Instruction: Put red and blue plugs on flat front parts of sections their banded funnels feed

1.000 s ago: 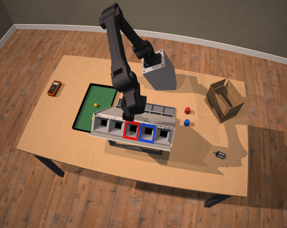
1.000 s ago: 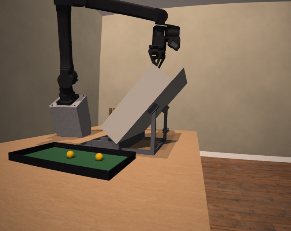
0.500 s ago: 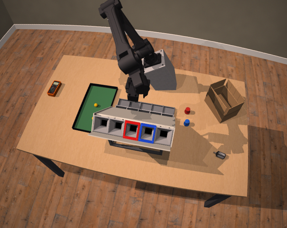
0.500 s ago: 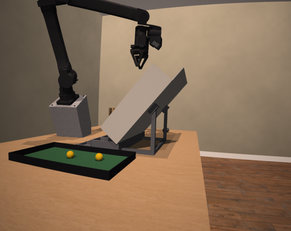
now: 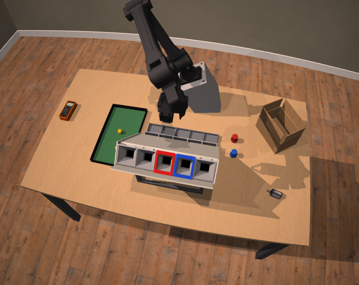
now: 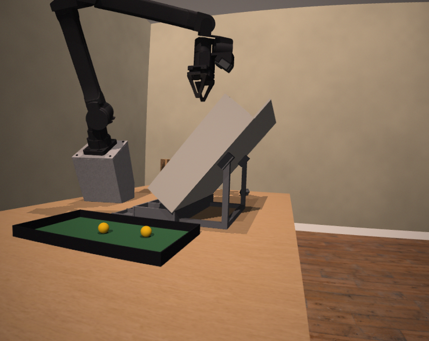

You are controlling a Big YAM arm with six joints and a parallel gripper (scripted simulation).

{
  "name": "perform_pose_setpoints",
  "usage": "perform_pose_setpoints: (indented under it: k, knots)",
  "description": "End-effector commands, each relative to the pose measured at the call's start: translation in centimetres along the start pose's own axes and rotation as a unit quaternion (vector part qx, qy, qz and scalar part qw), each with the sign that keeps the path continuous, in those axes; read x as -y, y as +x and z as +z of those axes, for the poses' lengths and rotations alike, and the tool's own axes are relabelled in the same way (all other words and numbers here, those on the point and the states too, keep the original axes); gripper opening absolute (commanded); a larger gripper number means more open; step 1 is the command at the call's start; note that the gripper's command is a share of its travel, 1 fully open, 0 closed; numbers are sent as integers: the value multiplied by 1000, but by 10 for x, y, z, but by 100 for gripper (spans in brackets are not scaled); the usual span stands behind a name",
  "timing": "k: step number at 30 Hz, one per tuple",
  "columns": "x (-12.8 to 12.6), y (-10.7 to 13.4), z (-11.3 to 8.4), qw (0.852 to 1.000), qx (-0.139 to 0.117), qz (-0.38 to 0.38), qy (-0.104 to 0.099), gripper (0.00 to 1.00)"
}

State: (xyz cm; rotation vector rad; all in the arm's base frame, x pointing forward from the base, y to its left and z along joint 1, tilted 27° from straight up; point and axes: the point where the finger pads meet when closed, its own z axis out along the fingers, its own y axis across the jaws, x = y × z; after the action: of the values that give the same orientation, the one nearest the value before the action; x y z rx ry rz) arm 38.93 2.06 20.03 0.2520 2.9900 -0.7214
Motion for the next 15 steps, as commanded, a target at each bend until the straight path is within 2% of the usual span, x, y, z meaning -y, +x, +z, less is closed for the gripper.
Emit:
perform_pose_setpoints:
  k: [1,7,15]
  knots:
    - [-2,1,-8,1000,21,9,-7,56]
    - [-1,7,-3,1000,30,6,-6,56]
    - [-4,35,17,997,74,-3,-6,56]
